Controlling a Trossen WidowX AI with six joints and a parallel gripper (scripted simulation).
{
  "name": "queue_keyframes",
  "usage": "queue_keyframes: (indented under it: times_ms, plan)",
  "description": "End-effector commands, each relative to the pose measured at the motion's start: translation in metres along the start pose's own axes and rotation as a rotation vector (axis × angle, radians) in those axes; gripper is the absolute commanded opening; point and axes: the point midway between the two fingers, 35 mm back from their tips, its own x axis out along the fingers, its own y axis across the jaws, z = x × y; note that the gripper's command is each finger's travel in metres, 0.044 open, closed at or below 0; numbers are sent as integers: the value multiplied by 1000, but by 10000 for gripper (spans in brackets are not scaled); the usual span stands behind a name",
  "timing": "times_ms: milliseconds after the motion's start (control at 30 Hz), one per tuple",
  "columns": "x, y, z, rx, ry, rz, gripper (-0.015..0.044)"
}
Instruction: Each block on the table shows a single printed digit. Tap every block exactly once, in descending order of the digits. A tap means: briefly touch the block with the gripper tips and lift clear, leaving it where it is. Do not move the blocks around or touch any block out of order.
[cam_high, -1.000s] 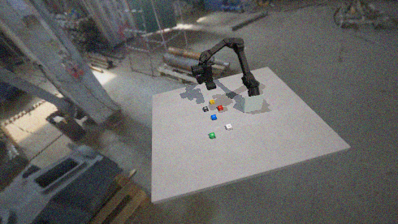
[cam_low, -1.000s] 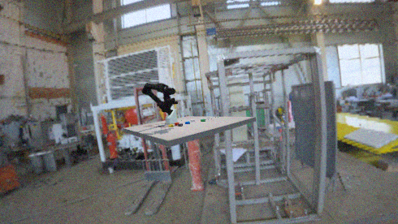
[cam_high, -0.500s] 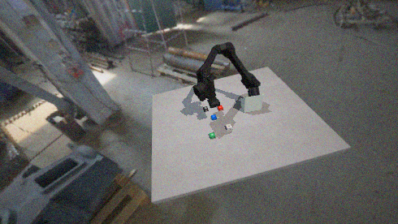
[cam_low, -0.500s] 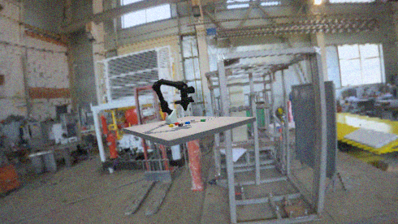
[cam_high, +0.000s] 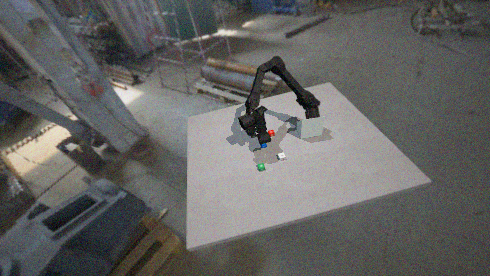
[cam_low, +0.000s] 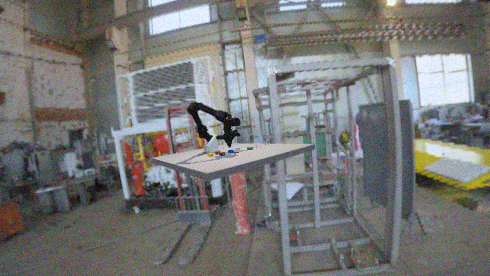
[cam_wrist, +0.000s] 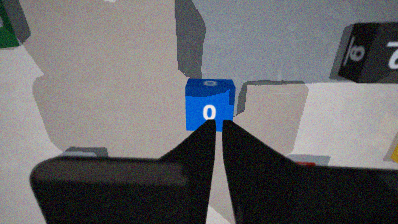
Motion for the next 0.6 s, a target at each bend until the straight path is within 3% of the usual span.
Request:
queue_keyframes:
  times_ms: [0, 567]
  plan:
    - [-1, 0, 3, -2, -18, -4, 20]
    - [26, -1, 3, -2, -18, -5, 20]
